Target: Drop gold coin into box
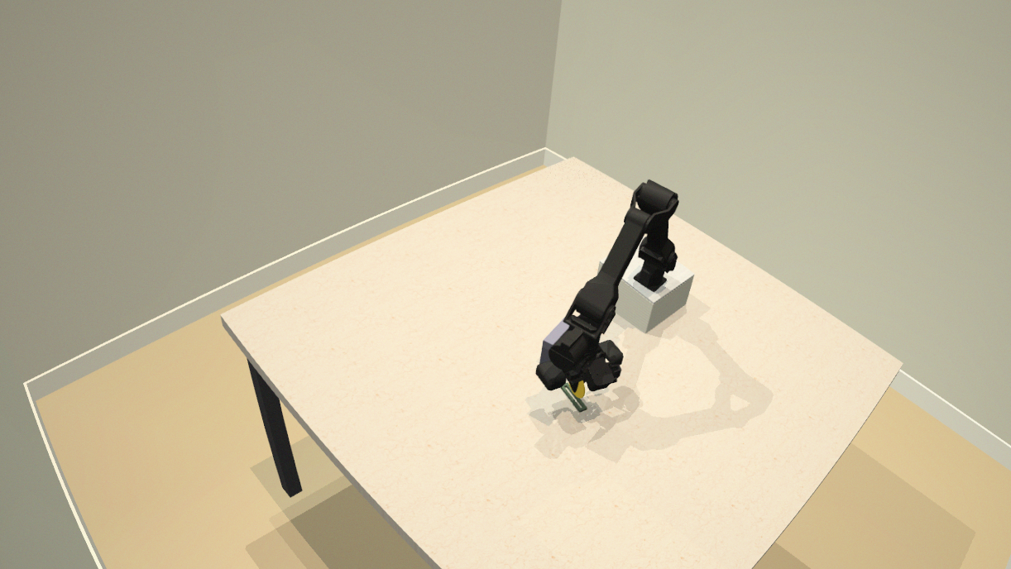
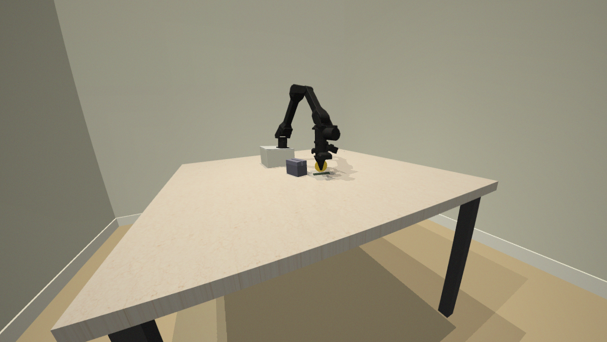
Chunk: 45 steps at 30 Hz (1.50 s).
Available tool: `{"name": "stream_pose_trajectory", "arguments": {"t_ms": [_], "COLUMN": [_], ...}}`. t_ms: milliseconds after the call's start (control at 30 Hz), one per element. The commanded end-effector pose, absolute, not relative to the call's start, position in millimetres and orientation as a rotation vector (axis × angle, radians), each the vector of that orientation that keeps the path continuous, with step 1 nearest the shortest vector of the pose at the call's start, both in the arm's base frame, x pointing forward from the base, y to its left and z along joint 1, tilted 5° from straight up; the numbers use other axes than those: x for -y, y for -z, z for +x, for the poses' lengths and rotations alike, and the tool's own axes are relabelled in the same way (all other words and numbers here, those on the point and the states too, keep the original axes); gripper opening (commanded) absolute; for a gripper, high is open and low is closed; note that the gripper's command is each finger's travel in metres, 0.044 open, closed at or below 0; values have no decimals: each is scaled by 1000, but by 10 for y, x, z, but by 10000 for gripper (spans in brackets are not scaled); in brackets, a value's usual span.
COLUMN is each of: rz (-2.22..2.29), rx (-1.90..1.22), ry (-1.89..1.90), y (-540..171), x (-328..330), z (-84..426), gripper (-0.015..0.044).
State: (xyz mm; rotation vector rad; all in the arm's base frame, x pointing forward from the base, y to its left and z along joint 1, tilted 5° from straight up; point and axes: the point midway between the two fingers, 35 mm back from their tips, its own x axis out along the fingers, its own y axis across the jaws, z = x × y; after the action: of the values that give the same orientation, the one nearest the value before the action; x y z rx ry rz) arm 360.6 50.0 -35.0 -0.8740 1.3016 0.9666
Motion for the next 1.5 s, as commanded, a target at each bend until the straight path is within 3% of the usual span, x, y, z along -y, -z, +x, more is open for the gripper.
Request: {"name": "stream_pose_trajectory", "arguments": {"t_ms": [0,1033,1467], "rz": [-875,-871,-540], "rx": [-1285,-1288,-1422], "ry": [-958,-954,-644], "y": [214,-472,-474], "x": [-499,-439,-449], "z": [3648,3599,3596], "gripper": [0,0,0]}}
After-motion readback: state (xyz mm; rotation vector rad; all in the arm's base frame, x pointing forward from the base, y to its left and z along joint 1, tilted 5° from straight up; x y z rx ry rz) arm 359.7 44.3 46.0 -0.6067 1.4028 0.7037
